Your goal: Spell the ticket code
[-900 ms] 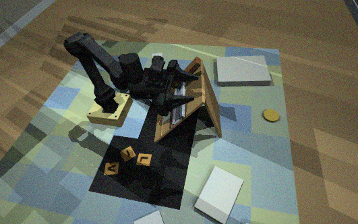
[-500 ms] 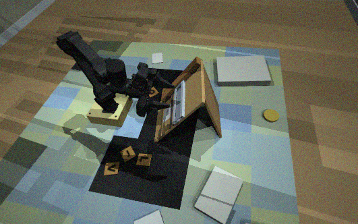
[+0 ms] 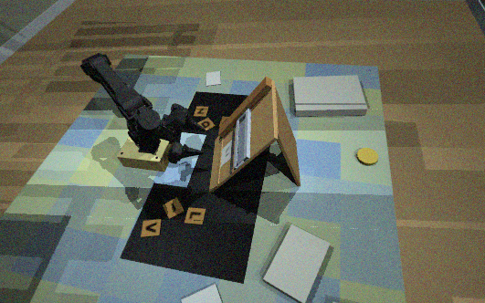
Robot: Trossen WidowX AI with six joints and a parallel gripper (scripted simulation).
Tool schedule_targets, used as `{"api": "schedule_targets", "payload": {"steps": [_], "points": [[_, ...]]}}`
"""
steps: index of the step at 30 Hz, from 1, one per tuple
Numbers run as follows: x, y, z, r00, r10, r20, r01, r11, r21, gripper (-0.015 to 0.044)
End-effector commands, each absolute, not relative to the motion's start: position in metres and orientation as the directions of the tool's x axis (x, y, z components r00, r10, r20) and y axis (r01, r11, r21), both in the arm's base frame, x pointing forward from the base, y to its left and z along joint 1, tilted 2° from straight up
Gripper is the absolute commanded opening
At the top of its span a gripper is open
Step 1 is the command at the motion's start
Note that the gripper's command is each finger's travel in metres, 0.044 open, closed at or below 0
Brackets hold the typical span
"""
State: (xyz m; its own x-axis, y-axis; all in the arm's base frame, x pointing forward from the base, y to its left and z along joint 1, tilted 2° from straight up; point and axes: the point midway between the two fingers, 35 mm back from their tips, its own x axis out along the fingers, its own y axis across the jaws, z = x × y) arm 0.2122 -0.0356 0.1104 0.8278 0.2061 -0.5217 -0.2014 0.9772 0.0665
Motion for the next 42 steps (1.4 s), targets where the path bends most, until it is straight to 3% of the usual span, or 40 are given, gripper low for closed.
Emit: {"api": "schedule_targets", "payload": {"steps": [1, 10, 17, 29, 37, 42], "points": [[0.208, -0.032, 0.108, 0.825, 0.216, -0.523, -0.215, 0.974, 0.064, 0.0440], [0.209, -0.032, 0.110, 0.820, 0.220, -0.528, -0.229, 0.972, 0.050, 0.0440], [0.223, -0.035, 0.146, 0.740, 0.276, -0.613, -0.461, 0.872, -0.164, 0.0440], [0.246, -0.040, 0.227, 0.564, 0.391, -0.727, -0.822, 0.345, -0.452, 0.0440], [0.257, -0.040, 0.270, 0.433, 0.466, -0.771, -0.837, -0.109, -0.536, 0.0440], [0.258, -0.040, 0.273, 0.422, 0.472, -0.774, -0.828, -0.146, -0.541, 0.0440]]}}
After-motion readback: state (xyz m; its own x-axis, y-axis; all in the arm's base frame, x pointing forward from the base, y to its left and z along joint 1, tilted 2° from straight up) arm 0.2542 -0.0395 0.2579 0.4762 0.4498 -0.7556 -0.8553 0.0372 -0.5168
